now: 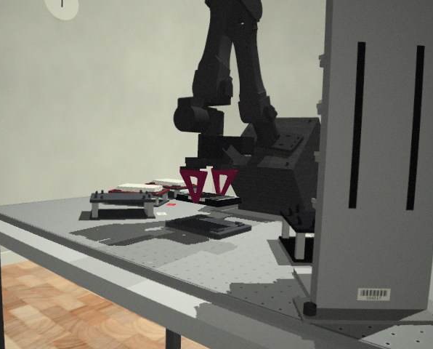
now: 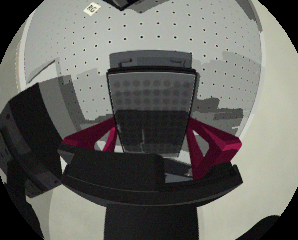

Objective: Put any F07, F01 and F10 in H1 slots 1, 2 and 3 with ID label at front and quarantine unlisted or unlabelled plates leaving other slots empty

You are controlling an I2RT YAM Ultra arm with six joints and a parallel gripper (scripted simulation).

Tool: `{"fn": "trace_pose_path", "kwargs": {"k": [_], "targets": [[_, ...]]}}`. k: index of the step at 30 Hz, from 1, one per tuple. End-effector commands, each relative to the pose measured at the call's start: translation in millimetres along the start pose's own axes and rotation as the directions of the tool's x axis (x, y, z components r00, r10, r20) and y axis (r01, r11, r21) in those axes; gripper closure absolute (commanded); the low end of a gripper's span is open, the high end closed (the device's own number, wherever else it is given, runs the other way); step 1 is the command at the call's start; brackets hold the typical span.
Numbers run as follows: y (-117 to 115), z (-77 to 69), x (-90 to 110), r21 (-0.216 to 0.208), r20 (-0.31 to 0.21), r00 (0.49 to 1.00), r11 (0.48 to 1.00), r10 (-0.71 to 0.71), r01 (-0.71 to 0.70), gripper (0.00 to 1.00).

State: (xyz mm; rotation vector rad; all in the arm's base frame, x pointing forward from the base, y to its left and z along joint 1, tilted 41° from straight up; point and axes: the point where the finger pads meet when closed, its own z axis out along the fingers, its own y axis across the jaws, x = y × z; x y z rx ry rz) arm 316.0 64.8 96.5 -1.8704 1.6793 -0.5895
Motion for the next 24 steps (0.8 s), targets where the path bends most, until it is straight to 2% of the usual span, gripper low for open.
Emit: {"fn": "trace_pose_path", "kwargs": {"k": [1, 15, 24], "targets": [[-1, -5.2, -1, 0.003, 0.003, 1.000, 1.000, -0.001, 0.001, 0.14], [-1, -17.2, -1, 0.003, 0.003, 1.000, 1.000, -0.001, 0.001, 0.14], [-1, -41.3, -1, 0.003, 0.003, 1.000, 1.000, -0.001, 0.001, 0.14]]}}
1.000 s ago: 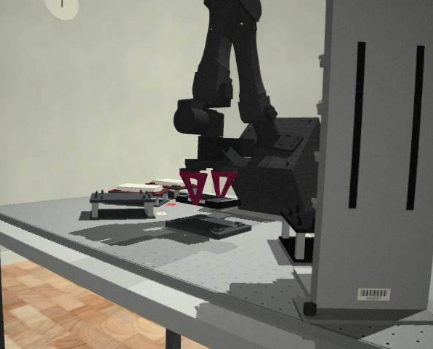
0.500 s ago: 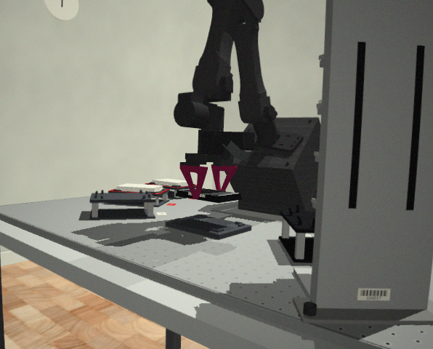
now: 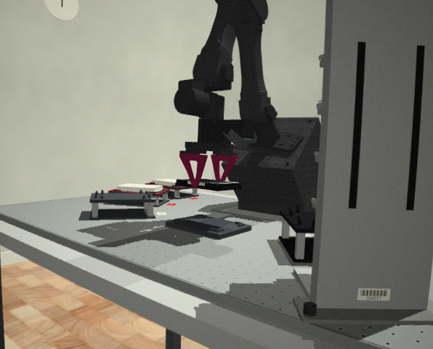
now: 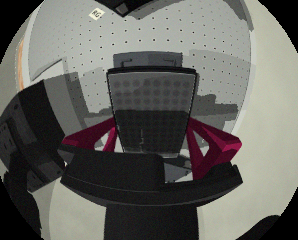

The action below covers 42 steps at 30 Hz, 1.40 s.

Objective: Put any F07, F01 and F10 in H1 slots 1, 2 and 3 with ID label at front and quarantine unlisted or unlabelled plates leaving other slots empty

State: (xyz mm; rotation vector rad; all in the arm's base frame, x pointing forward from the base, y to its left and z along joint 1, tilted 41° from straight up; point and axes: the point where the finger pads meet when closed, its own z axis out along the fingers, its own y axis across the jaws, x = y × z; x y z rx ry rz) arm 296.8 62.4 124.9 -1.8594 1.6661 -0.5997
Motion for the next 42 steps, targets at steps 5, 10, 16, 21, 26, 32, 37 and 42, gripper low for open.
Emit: {"fn": "trace_pose_path", "kwargs": {"k": [5, 10, 16, 21, 26, 32, 37, 42], "targets": [[3, -15.3, 0, -0.014, 0.000, 1.000, 1.000, 0.000, 0.000, 0.14], [3, -28.7, 0, -0.014, 0.000, 1.000, 1.000, 0.000, 0.000, 0.14], [2, -44.7, 0, -0.014, 0.000, 1.000, 1.000, 0.000, 0.000, 0.14], [2, -52.8, 0, -0.014, 0.000, 1.000, 1.000, 0.000, 0.000, 0.14], [2, -66.1, 0, -0.014, 0.000, 1.000, 1.000, 0.000, 0.000, 0.14], [2, -82.2, 0, -0.014, 0.000, 1.000, 1.000, 0.000, 0.000, 0.14], [1, -92.9, 0, -0.014, 0.000, 1.000, 1.000, 0.000, 0.000, 0.14], [1, -103.6, 0, -0.014, 0.000, 1.000, 1.000, 0.000, 0.000, 0.14]]}}
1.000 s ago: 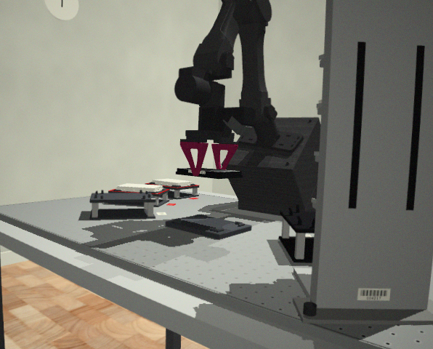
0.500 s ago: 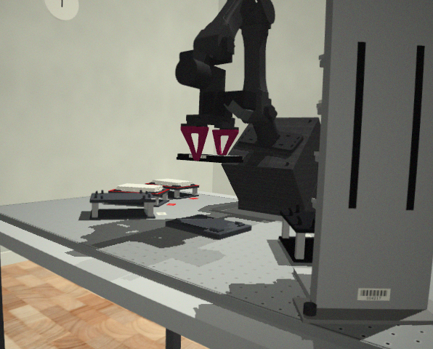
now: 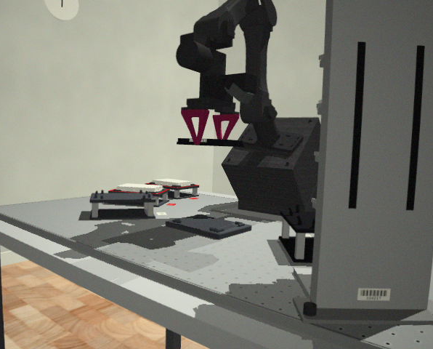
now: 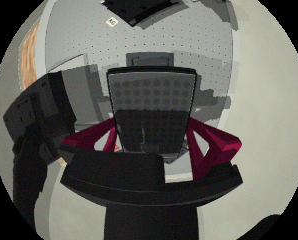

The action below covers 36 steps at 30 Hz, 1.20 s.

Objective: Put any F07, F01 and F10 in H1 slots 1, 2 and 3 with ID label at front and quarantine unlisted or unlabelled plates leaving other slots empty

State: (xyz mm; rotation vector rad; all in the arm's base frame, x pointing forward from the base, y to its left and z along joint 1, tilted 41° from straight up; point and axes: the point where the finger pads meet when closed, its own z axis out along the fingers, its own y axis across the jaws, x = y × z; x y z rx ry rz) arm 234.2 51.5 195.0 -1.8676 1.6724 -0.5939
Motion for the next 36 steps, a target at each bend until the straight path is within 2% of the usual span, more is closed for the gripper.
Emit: {"fn": "trace_pose_path", "kwargs": {"k": [1, 11, 13, 17, 28, 30, 36], "targets": [[2, -11.6, 0, -0.004, 0.001, 1.000, 1.000, 0.001, -0.001, 0.14], [1, -38.4, 0, -0.004, 0.001, 1.000, 1.000, 0.001, -0.001, 0.14], [1, -38.4, 0, -0.004, 0.001, 1.000, 1.000, 0.001, -0.001, 0.14], [1, -47.8, 0, -0.004, 0.001, 1.000, 1.000, 0.001, -0.001, 0.14], [-7, -47.7, -32, -0.005, 0.003, 0.986, 0.986, 0.169, -0.169, 0.14], [-7, -47.7, -32, -0.005, 0.003, 0.986, 0.986, 0.169, -0.169, 0.14], [-11, -47.7, -52, -0.006, 0.003, 0.975, 0.975, 0.224, -0.224, 0.14]]}}
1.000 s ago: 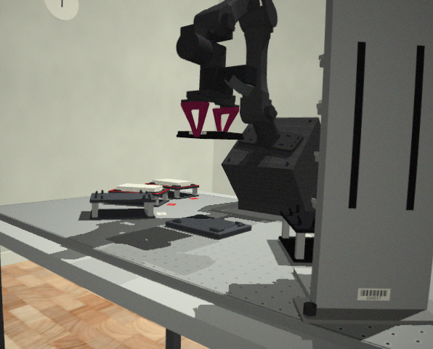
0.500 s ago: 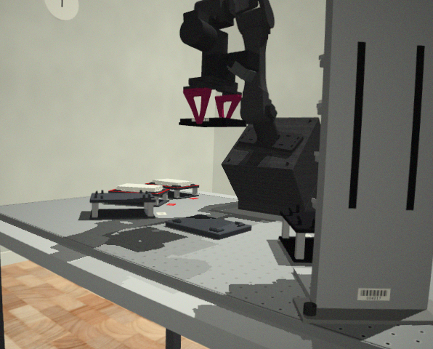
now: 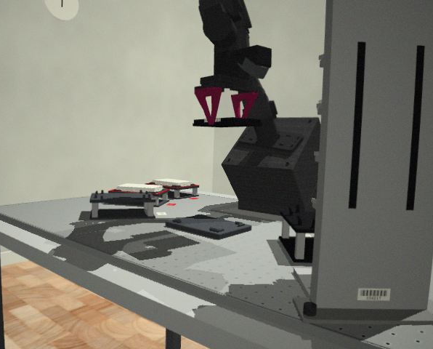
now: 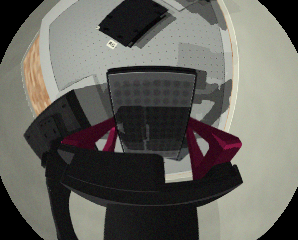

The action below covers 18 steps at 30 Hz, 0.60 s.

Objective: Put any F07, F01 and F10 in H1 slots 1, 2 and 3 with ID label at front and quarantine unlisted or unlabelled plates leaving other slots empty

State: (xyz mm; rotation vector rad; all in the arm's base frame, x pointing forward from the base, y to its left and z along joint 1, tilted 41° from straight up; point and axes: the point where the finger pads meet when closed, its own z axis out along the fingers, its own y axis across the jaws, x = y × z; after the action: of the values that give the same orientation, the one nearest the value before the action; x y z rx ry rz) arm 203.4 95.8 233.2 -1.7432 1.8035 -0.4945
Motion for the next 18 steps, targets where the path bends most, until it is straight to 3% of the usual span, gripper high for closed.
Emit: {"fn": "trace_pose_path", "kwargs": {"k": [1, 18], "targets": [[-5, -4.0, -7, 0.027, -0.006, 0.996, 0.995, 0.092, -0.092, 0.14], [0, -3.2, -57, 0.025, 0.000, 0.956, 0.956, 0.294, -0.294, 0.14]]}}
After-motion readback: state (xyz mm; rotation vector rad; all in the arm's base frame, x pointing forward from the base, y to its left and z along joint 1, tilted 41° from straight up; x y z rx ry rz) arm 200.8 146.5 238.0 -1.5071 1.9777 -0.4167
